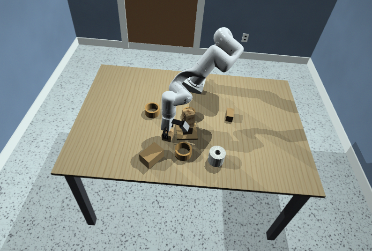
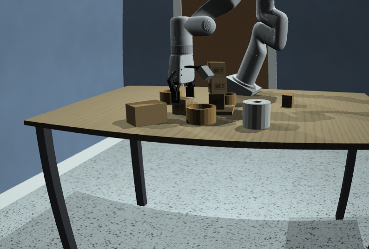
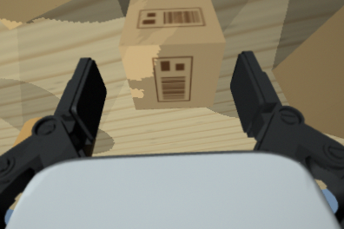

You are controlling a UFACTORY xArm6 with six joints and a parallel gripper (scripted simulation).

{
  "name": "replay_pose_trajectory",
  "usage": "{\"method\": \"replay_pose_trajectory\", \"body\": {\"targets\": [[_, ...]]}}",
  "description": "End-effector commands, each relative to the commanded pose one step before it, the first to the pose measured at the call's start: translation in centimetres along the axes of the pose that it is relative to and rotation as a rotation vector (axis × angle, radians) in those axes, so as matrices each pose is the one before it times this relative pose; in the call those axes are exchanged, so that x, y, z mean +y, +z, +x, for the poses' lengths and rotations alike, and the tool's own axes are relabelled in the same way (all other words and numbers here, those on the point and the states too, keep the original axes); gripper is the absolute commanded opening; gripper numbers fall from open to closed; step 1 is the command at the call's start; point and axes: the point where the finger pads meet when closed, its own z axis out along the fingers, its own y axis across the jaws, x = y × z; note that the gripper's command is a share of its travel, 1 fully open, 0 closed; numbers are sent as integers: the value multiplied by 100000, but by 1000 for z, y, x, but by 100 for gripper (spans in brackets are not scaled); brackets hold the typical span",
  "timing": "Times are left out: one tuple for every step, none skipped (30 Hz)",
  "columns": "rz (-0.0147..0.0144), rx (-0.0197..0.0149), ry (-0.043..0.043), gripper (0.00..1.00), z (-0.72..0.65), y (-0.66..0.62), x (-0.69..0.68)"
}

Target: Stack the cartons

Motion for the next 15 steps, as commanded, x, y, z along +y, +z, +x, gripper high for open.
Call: {"method": "replay_pose_trajectory", "body": {"targets": [[-419,-123,-72,100,-17,229,151],[1,-4,1,100,-1,70,-2],[1,-4,1,100,-1,68,-2],[1,-4,1,100,-1,66,-2],[1,-4,1,100,-1,63,-2],[0,0,0,100,0,0,0],[0,0,0,100,0,0,0],[2,-4,2,100,-1,61,-2],[2,-4,2,100,-1,59,-2],[2,-4,2,100,-1,57,-2],[2,-4,2,100,-1,55,-2],[2,-4,2,100,-1,52,-2],[2,-4,2,100,-1,50,-2],[2,-4,2,100,-1,48,-2],[2,-4,1,100,-1,46,-2]]}}
